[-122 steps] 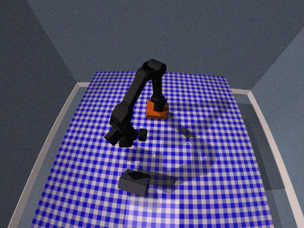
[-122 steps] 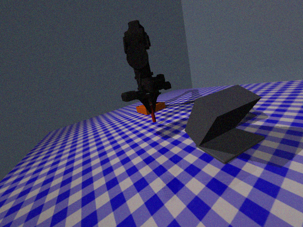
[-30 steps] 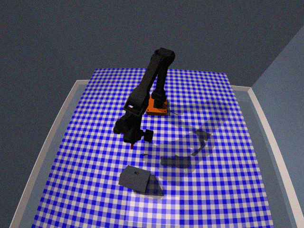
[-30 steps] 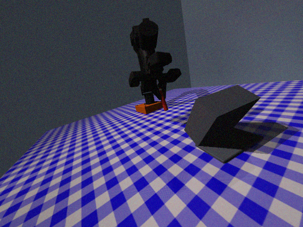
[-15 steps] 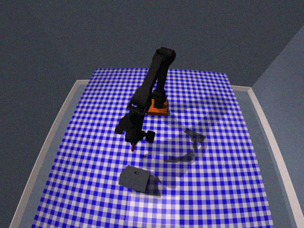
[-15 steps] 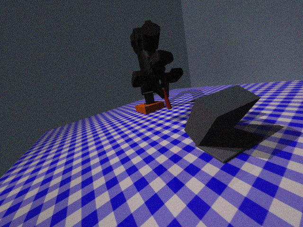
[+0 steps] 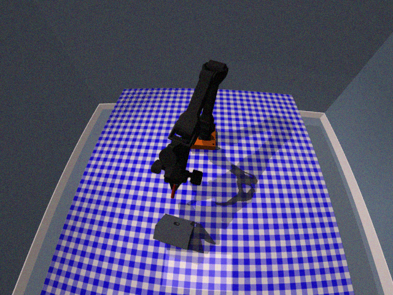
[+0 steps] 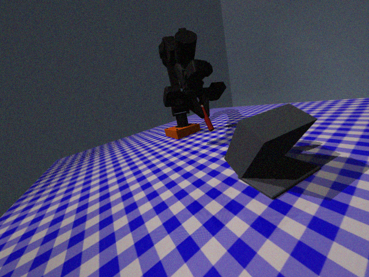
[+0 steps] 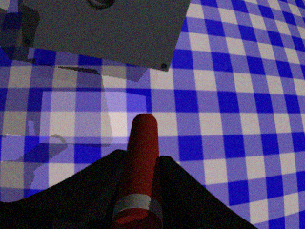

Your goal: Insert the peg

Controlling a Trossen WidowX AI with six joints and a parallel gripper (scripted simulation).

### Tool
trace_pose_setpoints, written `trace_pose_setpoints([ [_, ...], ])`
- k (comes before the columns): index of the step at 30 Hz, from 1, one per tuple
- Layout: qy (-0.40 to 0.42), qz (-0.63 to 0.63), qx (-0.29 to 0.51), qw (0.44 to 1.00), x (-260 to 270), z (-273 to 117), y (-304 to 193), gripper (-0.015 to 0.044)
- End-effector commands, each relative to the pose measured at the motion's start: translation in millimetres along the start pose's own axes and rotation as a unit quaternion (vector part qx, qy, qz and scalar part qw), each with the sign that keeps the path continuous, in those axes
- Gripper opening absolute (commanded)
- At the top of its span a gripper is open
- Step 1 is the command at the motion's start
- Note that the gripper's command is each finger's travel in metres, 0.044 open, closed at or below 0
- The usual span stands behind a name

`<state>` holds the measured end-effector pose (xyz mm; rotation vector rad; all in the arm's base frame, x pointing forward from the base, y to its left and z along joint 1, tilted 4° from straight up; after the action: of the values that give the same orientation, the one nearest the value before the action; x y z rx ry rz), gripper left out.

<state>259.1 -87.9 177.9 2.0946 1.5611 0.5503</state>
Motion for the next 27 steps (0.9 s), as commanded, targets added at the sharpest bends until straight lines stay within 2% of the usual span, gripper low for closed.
trace_pose_setpoints([
  [1,0.004,0.003,-0.013,1.0,2.0,-1.2,-1.0,0.0],
  [27,0.027,0.02,-0.092,0.995,15.3,-4.3,-12.2,0.0],
])
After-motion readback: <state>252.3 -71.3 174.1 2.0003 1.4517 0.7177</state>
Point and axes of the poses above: the point midway between the two fingers, 35 mm back from their tips, its own z axis out along the fingers, its own x axis across the jaws, y = z × x, the point moved 10 cm from there along -z, back along the fingers, and after that the axes turned 9 degrees about z, right-handed, at the moved point
